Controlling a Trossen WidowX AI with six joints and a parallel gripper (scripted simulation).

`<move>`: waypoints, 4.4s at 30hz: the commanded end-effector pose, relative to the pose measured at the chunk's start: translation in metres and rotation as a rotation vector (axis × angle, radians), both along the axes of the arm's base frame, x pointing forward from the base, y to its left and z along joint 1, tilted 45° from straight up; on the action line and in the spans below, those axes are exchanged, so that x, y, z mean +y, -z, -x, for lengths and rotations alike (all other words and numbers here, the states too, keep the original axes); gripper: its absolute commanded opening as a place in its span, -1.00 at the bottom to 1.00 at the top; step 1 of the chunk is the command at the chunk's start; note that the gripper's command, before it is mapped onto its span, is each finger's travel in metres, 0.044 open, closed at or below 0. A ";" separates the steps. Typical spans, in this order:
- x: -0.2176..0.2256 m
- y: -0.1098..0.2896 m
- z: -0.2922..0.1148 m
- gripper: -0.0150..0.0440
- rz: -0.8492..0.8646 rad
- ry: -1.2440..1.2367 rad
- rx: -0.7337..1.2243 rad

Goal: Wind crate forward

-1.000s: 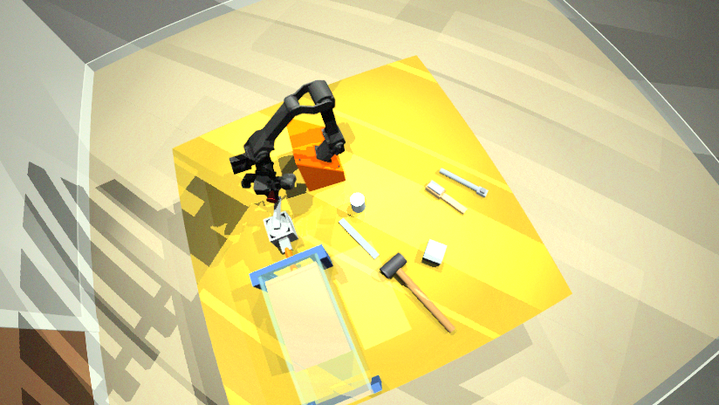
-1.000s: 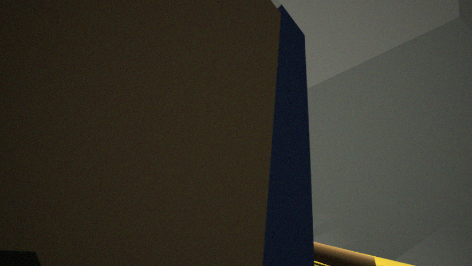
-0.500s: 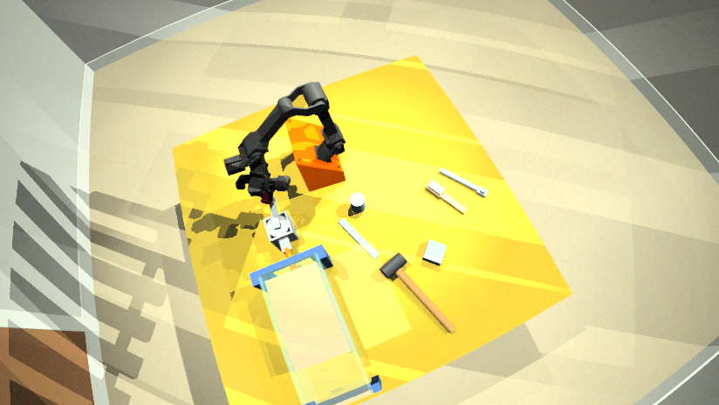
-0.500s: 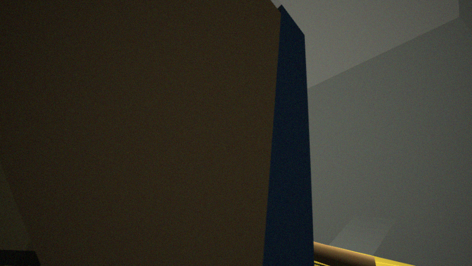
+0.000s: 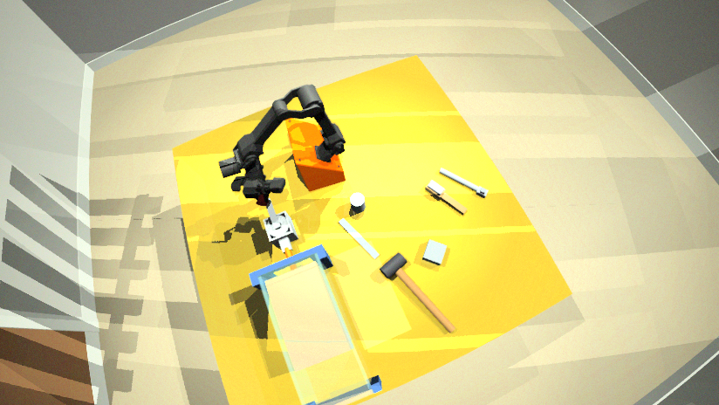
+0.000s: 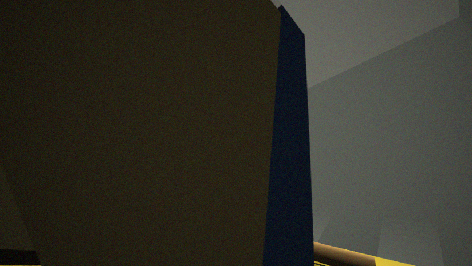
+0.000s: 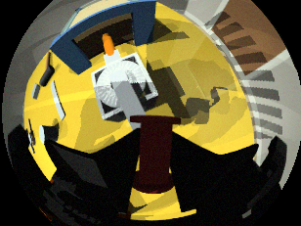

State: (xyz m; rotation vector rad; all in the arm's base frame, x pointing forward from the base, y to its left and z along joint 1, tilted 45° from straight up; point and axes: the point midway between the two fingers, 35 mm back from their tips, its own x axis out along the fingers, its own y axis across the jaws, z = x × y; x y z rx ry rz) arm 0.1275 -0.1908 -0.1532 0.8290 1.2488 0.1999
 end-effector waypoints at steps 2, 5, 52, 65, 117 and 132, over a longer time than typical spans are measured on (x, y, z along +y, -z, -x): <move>-0.016 0.018 -0.011 -0.49 0.019 -0.012 -0.005; -0.020 0.022 -0.014 -0.49 0.020 -0.012 -0.006; -0.043 0.047 -0.055 -0.49 0.022 -0.012 -0.009; -0.046 0.051 -0.069 -0.49 0.022 -0.012 -0.010; -0.043 0.053 -0.128 -0.49 0.020 -0.012 -0.015; -0.037 0.050 -0.145 -0.49 0.019 -0.012 -0.016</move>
